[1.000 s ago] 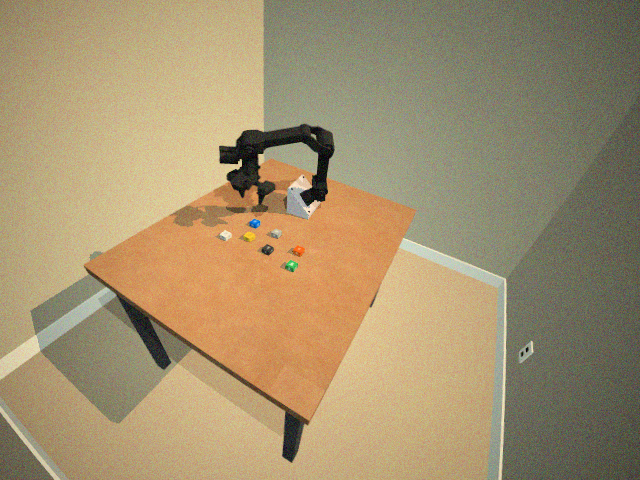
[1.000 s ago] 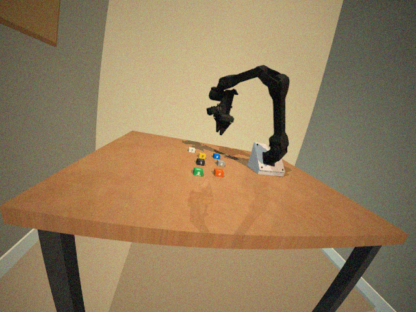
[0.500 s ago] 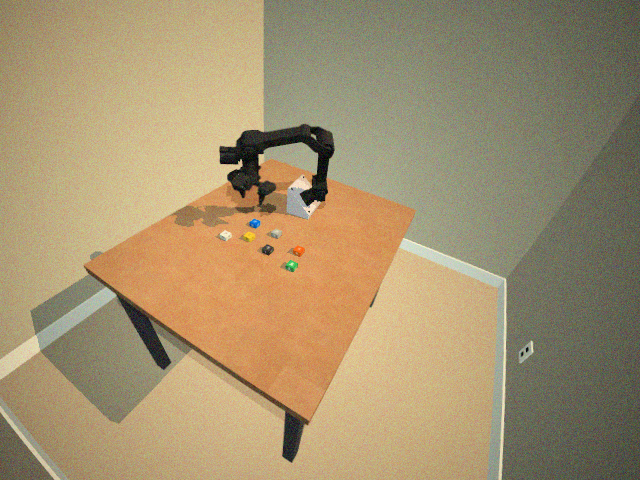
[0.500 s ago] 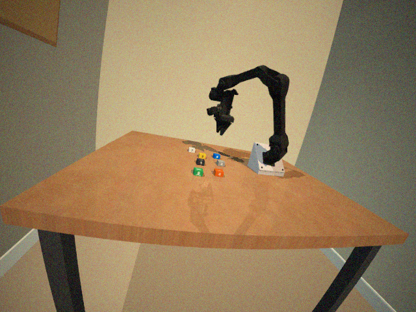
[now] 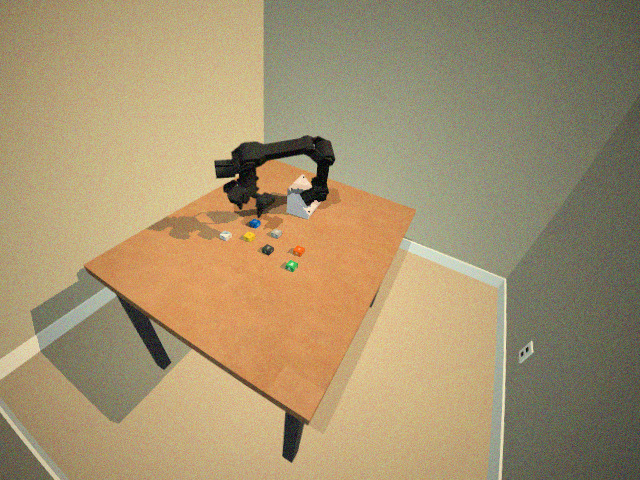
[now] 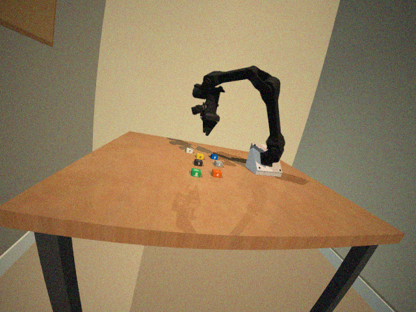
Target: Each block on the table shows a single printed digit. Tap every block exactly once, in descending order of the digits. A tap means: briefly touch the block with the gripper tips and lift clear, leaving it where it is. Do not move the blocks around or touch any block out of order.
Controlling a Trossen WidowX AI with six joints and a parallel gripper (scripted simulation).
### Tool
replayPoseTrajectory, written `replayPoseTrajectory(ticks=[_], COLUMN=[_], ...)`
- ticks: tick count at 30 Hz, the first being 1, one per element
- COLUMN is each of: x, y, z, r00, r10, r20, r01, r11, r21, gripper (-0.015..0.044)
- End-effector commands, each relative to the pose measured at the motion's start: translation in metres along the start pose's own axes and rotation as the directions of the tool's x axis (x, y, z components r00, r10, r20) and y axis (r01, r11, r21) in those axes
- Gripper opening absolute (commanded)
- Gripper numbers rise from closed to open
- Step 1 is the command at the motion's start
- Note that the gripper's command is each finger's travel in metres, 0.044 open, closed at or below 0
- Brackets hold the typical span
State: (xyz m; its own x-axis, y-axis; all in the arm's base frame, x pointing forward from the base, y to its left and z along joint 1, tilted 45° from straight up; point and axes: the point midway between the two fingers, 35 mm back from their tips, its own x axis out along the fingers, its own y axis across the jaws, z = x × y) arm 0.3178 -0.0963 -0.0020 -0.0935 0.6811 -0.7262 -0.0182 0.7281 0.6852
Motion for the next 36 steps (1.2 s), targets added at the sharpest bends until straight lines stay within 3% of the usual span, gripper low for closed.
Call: replayPoseTrajectory(ticks=[1, 15, 25, 36], x=[-0.002, -0.002, -0.001, -0.001], y=[-0.001, 0.0, 0.074, 0.075], z=[0.001, 0.0, -0.069, -0.071], r00=[1.0, 1.0, 1.0, 1.0], r10=[0.003, 0.003, 0.008, 0.008], r20=[0.007, 0.007, 0.003, 0.003], r01=[-0.003, -0.003, -0.008, -0.008], r11=[1.0, 1.0, 1.0, 1.0], r21=[0.012, 0.012, 0.016, 0.016], gripper=[0.04, 0.04, 0.04, 0.04])
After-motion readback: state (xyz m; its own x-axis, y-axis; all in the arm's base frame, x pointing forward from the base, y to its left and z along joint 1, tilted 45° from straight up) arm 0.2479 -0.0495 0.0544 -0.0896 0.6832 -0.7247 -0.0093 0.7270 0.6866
